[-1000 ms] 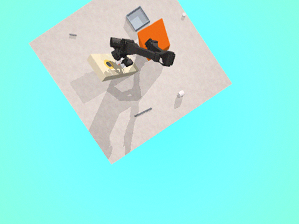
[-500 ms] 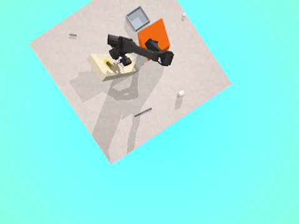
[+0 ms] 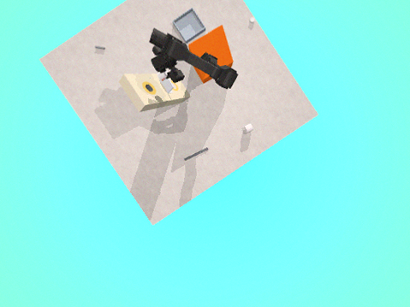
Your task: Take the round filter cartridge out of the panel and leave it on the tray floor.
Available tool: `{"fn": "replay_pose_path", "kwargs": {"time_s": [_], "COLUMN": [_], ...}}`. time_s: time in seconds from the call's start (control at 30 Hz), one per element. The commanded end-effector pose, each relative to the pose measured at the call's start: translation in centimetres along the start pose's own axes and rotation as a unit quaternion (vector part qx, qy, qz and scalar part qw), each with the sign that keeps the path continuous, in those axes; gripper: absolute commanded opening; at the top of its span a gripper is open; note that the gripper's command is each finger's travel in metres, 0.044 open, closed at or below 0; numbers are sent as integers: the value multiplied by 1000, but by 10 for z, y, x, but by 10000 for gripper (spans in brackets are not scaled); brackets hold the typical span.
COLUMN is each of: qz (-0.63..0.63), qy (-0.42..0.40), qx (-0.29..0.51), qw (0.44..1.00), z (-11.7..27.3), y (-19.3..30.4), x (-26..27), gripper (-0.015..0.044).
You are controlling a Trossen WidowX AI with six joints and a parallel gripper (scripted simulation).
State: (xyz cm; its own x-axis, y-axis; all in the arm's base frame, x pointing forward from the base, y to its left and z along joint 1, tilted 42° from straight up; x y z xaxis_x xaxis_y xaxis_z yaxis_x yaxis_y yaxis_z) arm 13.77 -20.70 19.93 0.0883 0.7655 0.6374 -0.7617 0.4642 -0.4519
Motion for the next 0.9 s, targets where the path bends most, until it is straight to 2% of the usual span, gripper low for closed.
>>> {"fn": "replay_pose_path", "kwargs": {"time_s": [0.0,0.63,0.67,0.87], "qz": [1,3,-4,-101], "qy": [-1,1,-1,54], "qx": [0,0,3,23], "qw": [1000,1000,1000,993], "z": [7,-6,-6,-1], "y": [-1,5,5,23], "x": [-6,-90,-79,-106], "gripper": [0,0,0,0]}}
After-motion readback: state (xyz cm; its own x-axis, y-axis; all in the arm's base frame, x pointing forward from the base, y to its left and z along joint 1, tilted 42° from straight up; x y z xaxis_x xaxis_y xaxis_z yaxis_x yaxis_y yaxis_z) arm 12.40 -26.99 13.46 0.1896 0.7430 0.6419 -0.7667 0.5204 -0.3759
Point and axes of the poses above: the point midway between the two fingers, 35 mm back from their tips, its own z axis back along the fingers, its own x axis across the jaws, y = z × x, the point moved 9 cm from there along z, back along the fingers, and after that the axes turned 3 degrees about z, right-handed, at the moved point
